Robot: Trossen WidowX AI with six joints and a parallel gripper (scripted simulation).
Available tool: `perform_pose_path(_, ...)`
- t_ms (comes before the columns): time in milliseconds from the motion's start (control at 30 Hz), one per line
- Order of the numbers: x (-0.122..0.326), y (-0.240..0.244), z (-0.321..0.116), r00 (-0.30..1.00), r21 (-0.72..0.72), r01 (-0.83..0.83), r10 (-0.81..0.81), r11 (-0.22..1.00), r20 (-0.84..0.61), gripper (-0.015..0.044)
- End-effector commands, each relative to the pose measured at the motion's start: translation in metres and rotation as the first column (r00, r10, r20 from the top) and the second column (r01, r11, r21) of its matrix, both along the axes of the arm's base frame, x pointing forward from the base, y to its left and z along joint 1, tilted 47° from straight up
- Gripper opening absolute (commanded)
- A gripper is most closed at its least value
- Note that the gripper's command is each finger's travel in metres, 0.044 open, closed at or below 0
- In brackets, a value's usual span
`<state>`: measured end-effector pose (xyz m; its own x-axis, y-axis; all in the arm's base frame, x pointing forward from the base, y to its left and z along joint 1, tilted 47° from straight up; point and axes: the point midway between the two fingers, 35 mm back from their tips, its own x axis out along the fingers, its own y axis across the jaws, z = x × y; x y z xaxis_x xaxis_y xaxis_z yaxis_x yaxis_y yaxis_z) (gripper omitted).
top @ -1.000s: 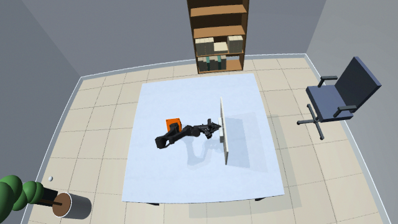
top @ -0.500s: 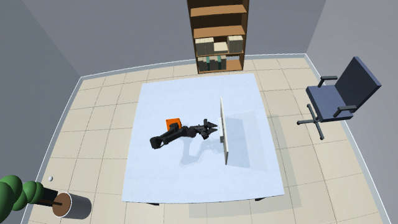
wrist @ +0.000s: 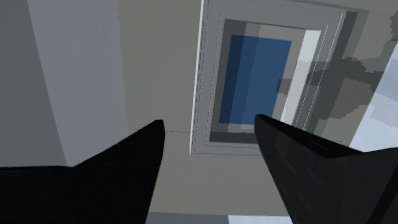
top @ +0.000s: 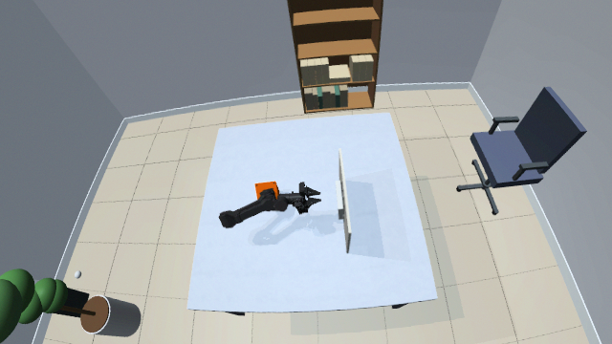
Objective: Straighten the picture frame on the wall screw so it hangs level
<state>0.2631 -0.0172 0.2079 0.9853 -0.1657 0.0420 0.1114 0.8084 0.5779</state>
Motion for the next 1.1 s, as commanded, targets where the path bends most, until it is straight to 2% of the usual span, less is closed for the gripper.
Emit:
perform_pose_path(0,-0.002,0.016,0.008,1.000,-0.002,-0.007,0.007,1.000,0.005,0.0260)
perform_pose_path(300,-0.026,0.056,0.023,1.000,-0.012,-0.006,0.006,1.000,-0.008,0.0260)
perform_pose_path(1067,-0.026,0.057,0.024,1.000,-0.012,-0.006,0.006,1.000,-0.008,0.0260)
